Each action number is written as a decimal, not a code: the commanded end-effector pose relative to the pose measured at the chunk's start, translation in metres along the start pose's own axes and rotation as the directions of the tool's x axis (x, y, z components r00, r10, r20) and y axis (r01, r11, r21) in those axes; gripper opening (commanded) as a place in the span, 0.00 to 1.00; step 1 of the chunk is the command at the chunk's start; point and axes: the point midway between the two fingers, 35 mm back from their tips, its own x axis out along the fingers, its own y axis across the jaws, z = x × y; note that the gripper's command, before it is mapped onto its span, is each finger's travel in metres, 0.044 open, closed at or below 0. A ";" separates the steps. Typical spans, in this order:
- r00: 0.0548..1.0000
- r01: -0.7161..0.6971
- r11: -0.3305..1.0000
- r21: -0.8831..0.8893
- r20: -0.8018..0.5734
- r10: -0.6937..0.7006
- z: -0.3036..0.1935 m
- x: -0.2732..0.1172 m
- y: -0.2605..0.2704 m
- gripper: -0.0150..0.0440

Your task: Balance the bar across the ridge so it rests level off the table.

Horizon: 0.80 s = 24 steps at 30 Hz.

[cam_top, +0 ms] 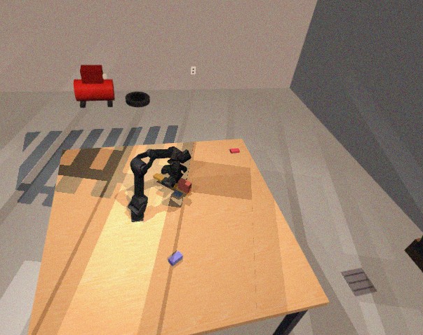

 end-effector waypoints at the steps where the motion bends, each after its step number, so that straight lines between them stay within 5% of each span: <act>1: 1.000 0.000 1.000 0.000 0.000 0.000 0.000 0.000 0.000 0.57; 11: 1.000 0.000 1.000 0.000 0.000 0.000 0.000 0.000 0.000 0.57; 20: 1.000 0.000 1.000 0.000 0.000 0.000 0.000 0.000 0.000 0.97; 24: 1.000 0.000 1.000 0.000 0.000 0.000 0.000 -0.002 0.000 1.00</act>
